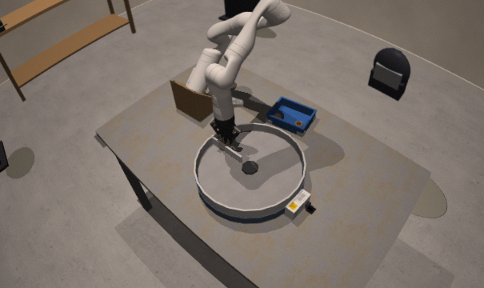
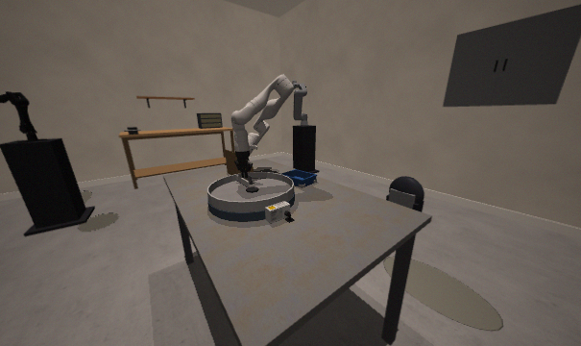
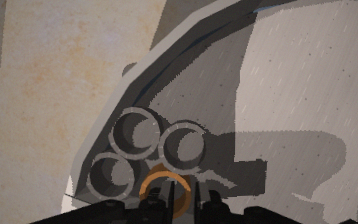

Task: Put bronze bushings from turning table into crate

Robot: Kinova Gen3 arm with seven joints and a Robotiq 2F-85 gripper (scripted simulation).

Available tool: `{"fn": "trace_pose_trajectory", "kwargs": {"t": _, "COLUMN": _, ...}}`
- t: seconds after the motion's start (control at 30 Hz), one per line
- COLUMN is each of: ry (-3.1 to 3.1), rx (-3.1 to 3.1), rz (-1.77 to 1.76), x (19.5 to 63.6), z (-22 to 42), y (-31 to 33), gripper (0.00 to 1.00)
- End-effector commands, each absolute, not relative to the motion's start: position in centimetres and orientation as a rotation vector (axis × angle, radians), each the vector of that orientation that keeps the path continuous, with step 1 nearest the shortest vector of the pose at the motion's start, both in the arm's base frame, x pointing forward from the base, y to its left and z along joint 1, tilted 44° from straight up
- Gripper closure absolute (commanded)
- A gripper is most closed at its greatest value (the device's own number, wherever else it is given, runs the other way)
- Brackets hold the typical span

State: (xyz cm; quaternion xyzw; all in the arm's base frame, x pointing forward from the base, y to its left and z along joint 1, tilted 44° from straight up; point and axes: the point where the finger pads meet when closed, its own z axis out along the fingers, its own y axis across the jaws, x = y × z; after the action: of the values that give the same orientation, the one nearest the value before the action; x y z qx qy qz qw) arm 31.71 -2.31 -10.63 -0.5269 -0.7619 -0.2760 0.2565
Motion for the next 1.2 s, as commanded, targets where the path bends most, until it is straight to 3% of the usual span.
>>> {"fn": "trace_pose_trajectory", "kwargs": {"t": 0.0, "ry": -2.067, "rx": -1.430, "rz": -0.748, "x": 31.67, "z": -10.66, "y": -2.33, "gripper": 0.86}}
{"fn": "trace_pose_trajectory", "kwargs": {"t": 1.17, "ry": -2.067, "rx": -1.430, "rz": -0.748, "x": 31.59, "z": -11.30, "y": -1.70, "gripper": 0.86}}
